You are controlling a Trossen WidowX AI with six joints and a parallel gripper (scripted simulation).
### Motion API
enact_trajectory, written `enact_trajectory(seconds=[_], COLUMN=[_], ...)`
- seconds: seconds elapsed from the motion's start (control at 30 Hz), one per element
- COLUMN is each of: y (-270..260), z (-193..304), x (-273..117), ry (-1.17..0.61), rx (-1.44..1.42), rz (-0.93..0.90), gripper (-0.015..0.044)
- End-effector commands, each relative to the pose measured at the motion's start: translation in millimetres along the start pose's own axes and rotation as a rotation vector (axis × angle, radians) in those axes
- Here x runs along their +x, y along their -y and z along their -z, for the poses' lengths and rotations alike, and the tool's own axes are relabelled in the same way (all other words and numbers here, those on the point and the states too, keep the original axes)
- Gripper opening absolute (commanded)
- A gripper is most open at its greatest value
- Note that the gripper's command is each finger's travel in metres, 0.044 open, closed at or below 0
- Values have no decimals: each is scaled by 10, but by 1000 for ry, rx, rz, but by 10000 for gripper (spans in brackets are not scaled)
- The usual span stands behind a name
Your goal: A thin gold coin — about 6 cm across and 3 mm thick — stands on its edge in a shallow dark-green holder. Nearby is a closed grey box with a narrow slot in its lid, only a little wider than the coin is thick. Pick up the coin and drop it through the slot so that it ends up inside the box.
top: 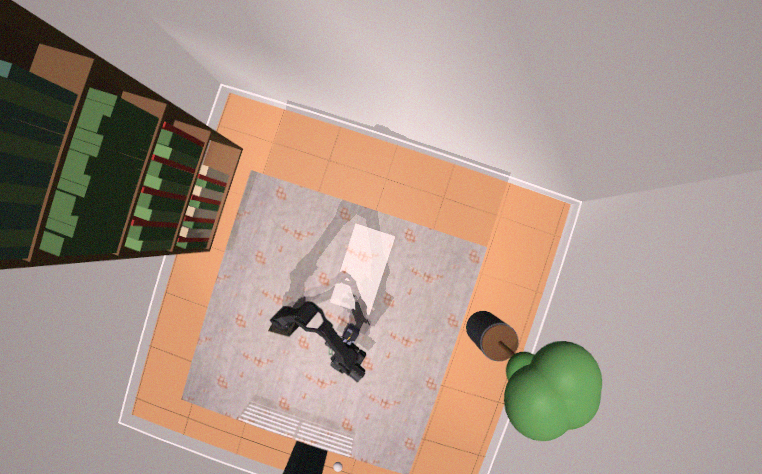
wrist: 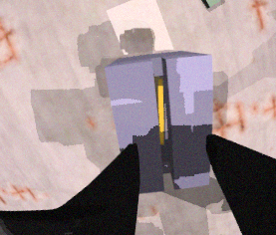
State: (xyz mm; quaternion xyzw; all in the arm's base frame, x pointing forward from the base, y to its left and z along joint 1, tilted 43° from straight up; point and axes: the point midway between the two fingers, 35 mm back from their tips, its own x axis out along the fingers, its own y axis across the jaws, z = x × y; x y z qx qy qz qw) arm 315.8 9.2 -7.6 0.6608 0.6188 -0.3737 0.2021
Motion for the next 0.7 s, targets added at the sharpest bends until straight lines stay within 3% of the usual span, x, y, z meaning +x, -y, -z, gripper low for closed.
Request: enact_trajectory(seconds=[0.0, 0.17, 0.23, 0.33, 0.67], y=[-12, -10, 5, 37, 37], z=[-1, -3, -8, -11, -11], x=[-126, -190, -382, -601, -601], ry=[3, 2, 0, -4, -4], rx=[-5, -4, 1, 5, 5], rz=[-5, -5, -2, 2, 2], gripper=[266, 397, 440, 440, 440])
